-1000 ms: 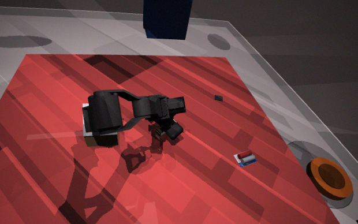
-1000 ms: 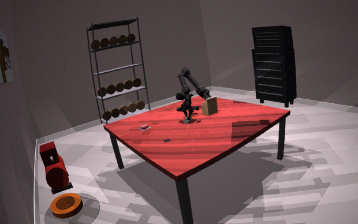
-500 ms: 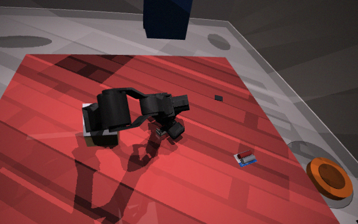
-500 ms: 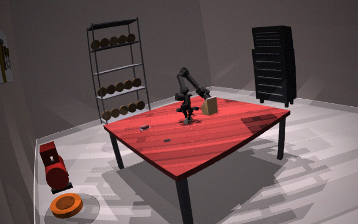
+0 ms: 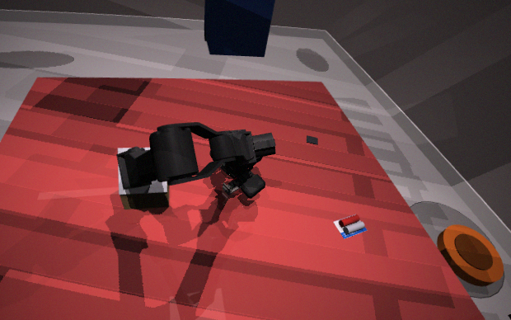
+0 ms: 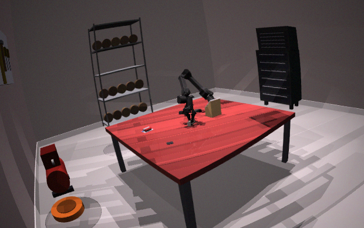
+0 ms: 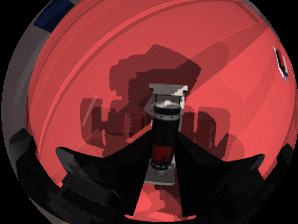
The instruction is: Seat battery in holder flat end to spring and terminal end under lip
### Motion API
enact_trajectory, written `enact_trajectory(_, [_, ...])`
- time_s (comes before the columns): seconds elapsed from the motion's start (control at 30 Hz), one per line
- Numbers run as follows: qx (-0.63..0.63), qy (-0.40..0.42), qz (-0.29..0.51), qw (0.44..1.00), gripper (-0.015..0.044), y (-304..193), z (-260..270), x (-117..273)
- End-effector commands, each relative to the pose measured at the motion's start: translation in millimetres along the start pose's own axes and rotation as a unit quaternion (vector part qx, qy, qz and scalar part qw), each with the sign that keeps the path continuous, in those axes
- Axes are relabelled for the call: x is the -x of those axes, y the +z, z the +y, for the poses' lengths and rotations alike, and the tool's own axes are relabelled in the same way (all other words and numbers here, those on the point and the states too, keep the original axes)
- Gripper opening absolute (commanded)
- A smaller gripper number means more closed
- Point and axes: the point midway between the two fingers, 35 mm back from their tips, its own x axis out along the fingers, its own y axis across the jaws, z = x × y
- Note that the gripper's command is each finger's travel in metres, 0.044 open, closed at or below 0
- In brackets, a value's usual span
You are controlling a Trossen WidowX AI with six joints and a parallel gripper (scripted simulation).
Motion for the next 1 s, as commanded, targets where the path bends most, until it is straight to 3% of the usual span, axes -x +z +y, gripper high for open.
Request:
enact_trajectory(0.0, [0.000,0.003,0.026,1.000,0.0067,-5.0,1.9,-3.7])
enact_trajectory(0.97, [-0.002,0.008,0.107,0.994,0.0067,-2.2,-0.6,-5.4])
